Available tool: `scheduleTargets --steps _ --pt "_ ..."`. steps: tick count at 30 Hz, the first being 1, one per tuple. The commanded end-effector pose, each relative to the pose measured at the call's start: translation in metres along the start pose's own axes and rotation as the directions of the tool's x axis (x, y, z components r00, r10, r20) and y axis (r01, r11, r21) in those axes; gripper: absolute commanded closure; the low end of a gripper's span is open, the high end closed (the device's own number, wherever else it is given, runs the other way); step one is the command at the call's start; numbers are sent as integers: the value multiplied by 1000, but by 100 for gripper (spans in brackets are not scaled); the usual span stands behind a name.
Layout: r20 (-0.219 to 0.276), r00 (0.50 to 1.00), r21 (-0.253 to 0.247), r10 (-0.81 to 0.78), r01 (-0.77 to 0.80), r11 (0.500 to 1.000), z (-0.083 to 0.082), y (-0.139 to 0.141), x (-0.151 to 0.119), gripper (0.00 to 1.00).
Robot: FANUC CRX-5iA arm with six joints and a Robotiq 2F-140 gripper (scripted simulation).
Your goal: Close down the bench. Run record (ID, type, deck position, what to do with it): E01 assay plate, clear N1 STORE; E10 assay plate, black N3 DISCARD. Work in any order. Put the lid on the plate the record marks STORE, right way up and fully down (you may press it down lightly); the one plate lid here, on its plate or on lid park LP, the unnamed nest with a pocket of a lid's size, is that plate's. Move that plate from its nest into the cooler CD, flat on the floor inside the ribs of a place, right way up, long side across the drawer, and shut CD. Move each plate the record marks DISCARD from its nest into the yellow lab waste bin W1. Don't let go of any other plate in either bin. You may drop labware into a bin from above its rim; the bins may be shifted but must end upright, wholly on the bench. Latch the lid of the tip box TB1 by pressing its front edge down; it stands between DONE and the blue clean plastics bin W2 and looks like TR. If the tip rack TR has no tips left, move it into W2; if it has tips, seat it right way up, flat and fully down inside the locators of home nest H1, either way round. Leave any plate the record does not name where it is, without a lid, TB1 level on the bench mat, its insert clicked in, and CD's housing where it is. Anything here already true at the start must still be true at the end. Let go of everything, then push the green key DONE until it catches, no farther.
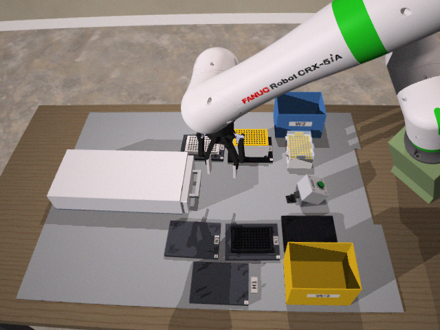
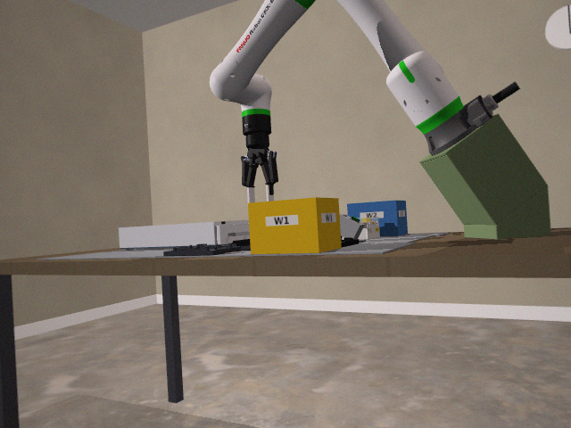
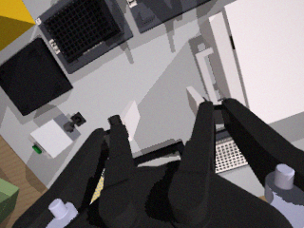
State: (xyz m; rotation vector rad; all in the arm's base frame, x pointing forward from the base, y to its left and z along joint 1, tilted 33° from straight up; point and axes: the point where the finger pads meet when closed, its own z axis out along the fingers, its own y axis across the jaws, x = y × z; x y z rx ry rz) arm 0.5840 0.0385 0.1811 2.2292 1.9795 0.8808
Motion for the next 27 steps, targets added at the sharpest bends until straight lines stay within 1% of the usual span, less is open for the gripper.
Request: scheduleTargets --steps 1,4,8,12,16,18,22,27 --pt "13 994 -5 109 -109 994 -1 -7 10 34" --pt "13 978 -7 208 -208 978 -2 -15 19 34" --pt "12 942 -8 336 -336 942 -3 -25 32 34" --pt "11 889 -10 458 -458 889 -4 -35 44 34" --pt "9 820 -11 572 -572 820 -5 -45 57 34" --pt "9 820 -11 572 -572 820 -5 -45 57 34" --pt "8 737 -12 676 -676 737 -6 -54 69 34" --pt "5 614 -13 789 -789 614 -7 -67 85 34"
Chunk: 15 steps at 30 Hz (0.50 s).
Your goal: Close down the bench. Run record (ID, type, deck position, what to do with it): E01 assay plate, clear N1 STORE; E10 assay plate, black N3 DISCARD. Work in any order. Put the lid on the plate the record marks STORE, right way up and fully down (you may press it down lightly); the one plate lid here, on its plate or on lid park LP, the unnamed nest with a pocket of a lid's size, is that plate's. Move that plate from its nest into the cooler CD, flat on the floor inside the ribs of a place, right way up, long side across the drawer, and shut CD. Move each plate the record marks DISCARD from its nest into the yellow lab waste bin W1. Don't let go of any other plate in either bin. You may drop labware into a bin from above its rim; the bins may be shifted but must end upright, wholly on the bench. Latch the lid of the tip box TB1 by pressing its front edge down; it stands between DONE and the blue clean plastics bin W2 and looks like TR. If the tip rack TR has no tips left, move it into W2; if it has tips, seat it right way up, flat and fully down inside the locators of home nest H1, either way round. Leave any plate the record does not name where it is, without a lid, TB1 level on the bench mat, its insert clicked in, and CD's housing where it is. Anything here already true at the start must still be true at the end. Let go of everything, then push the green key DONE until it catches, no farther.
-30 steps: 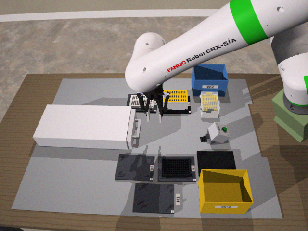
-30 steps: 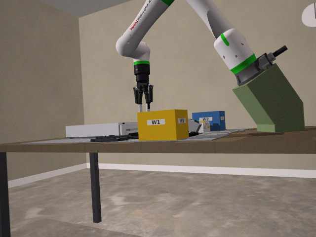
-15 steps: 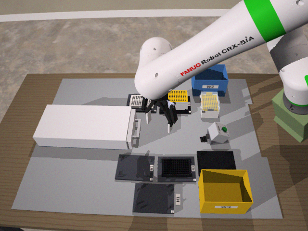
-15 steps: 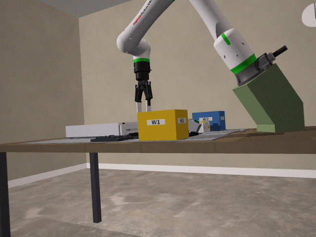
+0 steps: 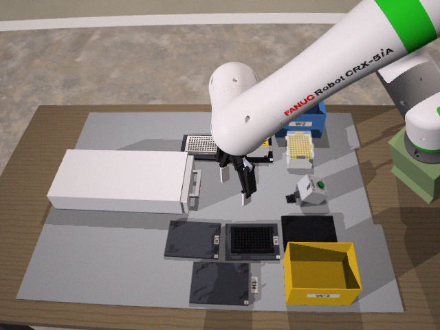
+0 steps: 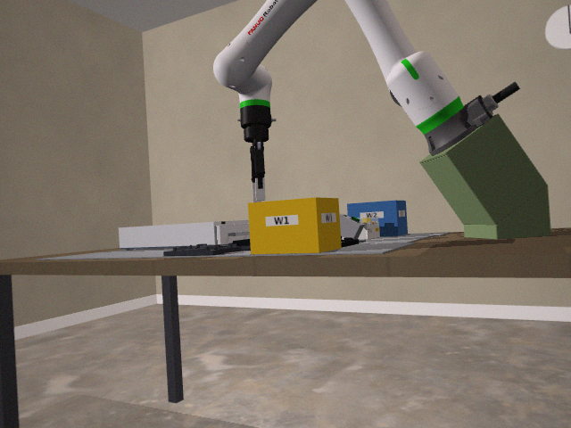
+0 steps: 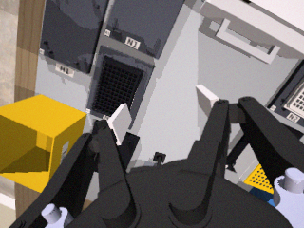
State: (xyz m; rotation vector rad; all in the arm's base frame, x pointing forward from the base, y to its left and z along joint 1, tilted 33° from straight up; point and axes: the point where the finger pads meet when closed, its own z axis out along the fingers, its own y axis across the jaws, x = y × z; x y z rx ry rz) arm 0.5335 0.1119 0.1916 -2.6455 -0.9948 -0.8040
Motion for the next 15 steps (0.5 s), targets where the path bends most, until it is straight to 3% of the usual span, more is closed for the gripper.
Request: scheduleTargets --steps 1,8,15 --pt "14 980 -42 201 -200 979 -1 -22 4 34" --pt "7 933 -44 360 -360 932 -2 -42 7 34" --pt "-3 824 -44 566 -566 823 -3 -70 12 34"
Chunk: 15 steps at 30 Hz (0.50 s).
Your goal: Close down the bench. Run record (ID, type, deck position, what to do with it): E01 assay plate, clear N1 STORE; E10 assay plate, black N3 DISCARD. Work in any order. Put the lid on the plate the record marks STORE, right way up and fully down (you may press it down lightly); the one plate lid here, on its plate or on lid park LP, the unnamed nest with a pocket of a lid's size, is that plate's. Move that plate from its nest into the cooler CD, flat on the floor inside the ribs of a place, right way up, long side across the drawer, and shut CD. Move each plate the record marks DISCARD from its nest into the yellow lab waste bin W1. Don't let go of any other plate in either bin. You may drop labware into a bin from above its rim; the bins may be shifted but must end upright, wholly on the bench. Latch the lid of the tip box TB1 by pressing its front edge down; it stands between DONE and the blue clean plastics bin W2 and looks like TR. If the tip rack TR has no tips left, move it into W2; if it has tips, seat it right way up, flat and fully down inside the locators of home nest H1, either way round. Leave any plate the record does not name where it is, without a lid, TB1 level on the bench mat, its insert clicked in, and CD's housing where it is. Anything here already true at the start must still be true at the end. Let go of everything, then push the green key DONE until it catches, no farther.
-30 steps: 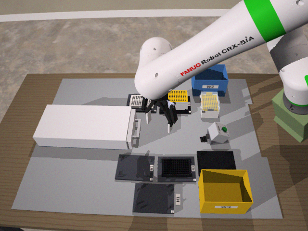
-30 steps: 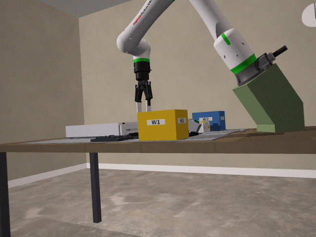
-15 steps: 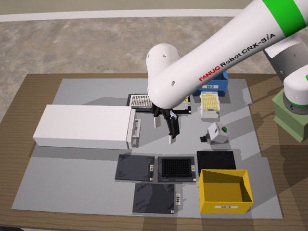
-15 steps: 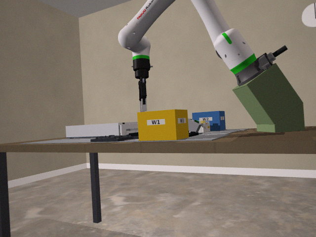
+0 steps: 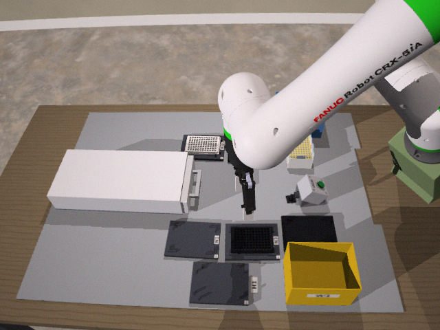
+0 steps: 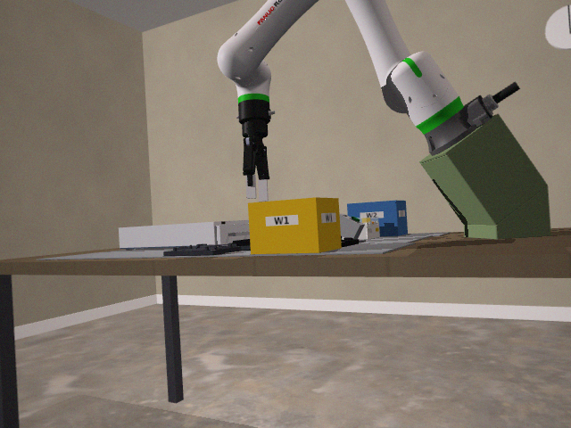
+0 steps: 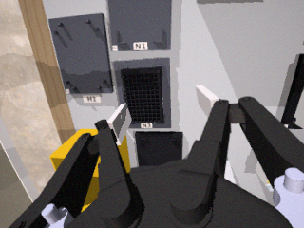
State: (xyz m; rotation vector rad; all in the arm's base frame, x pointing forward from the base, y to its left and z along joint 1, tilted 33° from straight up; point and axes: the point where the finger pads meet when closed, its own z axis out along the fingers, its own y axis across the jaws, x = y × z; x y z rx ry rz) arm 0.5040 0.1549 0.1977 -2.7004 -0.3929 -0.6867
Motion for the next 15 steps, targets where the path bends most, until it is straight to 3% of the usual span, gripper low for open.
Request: scheduleTargets --steps 1,8,15 --pt "-12 981 -55 195 -196 979 -1 -21 -6 34" --pt "-12 981 -55 195 -196 979 -1 -48 -13 34" --pt "-12 981 -55 195 -196 979 -2 -55 -15 34"
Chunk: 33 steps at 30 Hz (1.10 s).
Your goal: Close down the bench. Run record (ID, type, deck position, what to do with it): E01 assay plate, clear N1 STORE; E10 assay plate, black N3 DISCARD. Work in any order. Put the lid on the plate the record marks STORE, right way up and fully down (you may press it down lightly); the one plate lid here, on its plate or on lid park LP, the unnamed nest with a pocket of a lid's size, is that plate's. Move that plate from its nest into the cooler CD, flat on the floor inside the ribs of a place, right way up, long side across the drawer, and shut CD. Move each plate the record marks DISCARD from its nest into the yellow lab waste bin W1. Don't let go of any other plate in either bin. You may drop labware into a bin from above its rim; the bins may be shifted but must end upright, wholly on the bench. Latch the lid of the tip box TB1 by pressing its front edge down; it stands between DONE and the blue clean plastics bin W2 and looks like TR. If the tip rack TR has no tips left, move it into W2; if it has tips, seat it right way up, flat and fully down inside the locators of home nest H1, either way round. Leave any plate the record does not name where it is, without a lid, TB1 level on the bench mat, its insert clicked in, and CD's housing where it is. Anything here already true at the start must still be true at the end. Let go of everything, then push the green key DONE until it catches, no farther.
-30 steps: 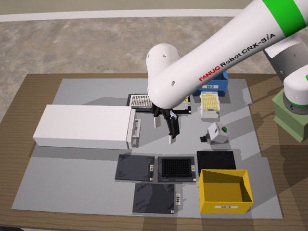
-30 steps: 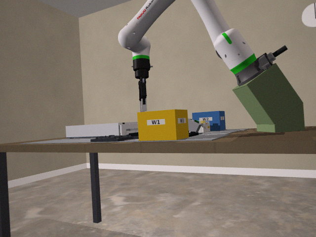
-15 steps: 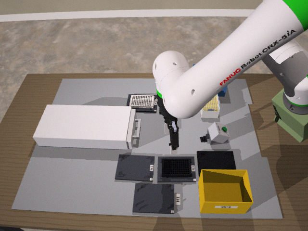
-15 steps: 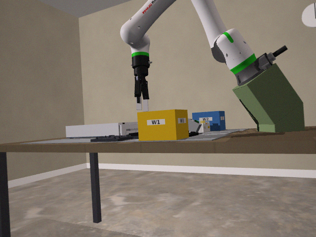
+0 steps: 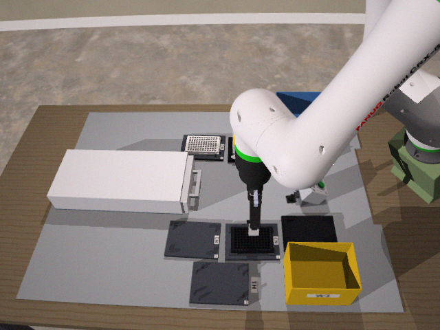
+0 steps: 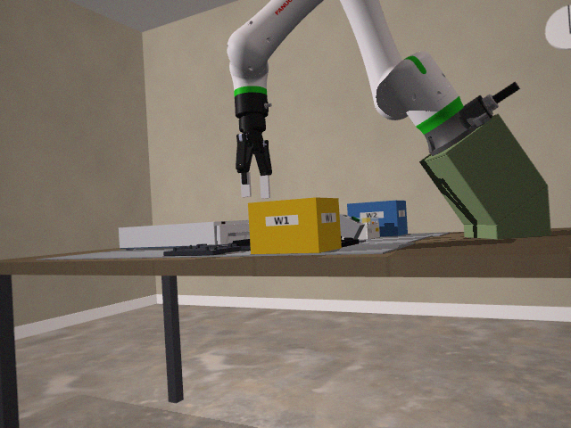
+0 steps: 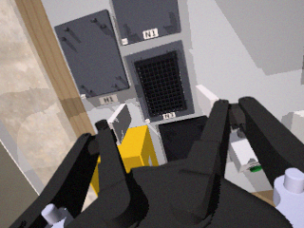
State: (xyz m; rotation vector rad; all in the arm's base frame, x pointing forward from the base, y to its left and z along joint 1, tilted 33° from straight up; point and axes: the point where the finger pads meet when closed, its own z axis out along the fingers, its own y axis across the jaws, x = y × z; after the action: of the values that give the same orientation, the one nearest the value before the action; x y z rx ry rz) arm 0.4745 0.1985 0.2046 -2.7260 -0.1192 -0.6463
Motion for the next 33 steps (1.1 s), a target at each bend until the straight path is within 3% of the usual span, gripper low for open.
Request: scheduleTargets --steps 1,12,33 --pt "-7 1000 -18 5 -5 1000 0 -3 -2 34" --pt "-7 1000 -18 5 -5 1000 2 -3 -2 34" --pt "-7 1000 -18 5 -5 1000 28 -2 -2 34"
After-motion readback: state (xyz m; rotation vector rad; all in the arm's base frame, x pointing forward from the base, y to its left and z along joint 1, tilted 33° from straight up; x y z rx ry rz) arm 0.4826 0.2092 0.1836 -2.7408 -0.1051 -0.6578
